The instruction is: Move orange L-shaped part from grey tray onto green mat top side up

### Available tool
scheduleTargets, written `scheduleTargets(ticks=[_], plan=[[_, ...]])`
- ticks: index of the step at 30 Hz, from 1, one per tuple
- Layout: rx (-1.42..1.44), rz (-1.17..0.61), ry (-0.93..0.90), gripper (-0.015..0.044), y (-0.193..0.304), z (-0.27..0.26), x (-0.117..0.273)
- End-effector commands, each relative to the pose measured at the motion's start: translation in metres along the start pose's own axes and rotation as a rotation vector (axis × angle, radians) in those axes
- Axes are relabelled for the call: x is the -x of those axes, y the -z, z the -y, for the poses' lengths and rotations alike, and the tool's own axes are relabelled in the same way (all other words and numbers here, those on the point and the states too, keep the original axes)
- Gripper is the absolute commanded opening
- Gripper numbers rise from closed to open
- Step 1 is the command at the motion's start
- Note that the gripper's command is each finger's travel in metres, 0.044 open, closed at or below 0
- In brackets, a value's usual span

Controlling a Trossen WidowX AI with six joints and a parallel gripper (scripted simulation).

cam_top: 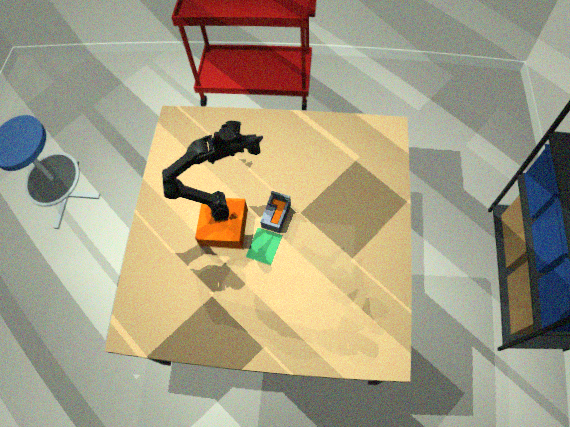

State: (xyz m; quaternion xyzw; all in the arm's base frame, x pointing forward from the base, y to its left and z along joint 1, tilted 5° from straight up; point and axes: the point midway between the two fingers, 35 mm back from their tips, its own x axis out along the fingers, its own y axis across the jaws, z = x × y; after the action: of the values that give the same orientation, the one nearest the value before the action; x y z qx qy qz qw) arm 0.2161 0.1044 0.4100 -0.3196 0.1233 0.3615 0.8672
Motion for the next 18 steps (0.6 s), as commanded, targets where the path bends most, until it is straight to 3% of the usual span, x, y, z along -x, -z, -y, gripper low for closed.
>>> scheduleTargets(ticks=[1,9,18], plan=[[-0.295,-0.189,-0.062,0.018,0.045,0.001,-0.057],[-0.78,-0.558,-0.074,0.018,0.131,-0.023,-0.132],[-1.206,-0.979,0.079,0.018,0.223,-0.07,-0.175]])
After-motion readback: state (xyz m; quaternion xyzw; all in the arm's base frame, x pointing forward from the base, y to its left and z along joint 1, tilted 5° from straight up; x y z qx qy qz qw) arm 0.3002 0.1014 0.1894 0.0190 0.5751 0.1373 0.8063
